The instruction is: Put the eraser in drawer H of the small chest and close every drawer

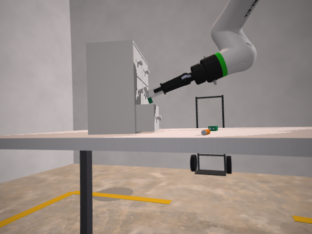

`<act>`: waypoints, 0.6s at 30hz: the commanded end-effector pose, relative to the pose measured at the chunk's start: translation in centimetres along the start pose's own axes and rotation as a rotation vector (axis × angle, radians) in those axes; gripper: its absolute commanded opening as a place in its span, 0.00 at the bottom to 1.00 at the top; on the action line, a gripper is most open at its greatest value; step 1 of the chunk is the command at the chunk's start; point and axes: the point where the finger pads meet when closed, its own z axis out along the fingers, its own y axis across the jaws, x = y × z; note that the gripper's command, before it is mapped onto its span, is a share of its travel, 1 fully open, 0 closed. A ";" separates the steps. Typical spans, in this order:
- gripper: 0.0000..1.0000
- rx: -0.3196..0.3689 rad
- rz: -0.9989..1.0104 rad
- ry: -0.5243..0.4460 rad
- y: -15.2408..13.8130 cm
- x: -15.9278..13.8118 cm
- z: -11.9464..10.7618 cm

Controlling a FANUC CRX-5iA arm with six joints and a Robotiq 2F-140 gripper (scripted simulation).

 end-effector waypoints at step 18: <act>0.19 0.000 0.000 0.000 0.0 0.0 0.0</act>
